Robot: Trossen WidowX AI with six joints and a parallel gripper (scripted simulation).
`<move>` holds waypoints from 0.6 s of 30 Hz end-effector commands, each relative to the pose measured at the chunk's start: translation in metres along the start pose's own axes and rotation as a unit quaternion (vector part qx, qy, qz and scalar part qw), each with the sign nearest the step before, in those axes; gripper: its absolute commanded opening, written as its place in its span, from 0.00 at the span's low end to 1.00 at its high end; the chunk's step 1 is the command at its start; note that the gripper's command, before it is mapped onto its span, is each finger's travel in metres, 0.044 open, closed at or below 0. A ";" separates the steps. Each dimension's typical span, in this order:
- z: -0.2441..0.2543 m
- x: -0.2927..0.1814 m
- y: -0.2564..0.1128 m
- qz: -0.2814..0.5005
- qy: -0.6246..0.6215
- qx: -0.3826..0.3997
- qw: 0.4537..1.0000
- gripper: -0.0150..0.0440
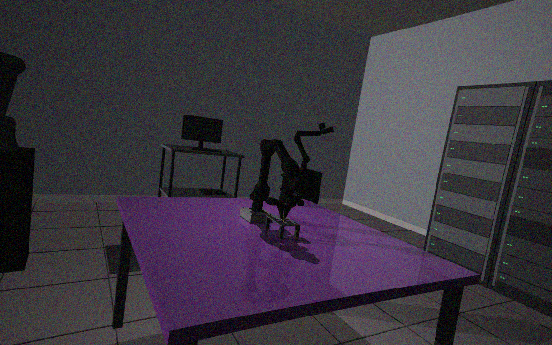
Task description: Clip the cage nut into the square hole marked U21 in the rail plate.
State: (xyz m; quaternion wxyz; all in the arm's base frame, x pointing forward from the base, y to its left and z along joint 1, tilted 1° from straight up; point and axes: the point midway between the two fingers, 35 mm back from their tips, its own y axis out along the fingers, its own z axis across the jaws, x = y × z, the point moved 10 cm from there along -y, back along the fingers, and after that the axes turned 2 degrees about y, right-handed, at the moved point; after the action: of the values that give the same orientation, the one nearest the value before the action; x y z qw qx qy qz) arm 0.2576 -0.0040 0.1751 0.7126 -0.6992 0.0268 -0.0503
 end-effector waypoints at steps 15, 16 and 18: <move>0.003 0.000 0.000 0.000 0.002 -0.002 1.000 0.32; 0.003 0.000 0.000 0.000 0.002 -0.002 1.000 0.32; 0.003 0.000 0.000 0.000 0.002 -0.002 1.000 0.32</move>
State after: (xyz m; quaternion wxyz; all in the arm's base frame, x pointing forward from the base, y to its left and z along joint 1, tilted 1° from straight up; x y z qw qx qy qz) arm 0.2577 -0.0008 0.1751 0.7121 -0.6998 0.0268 -0.0502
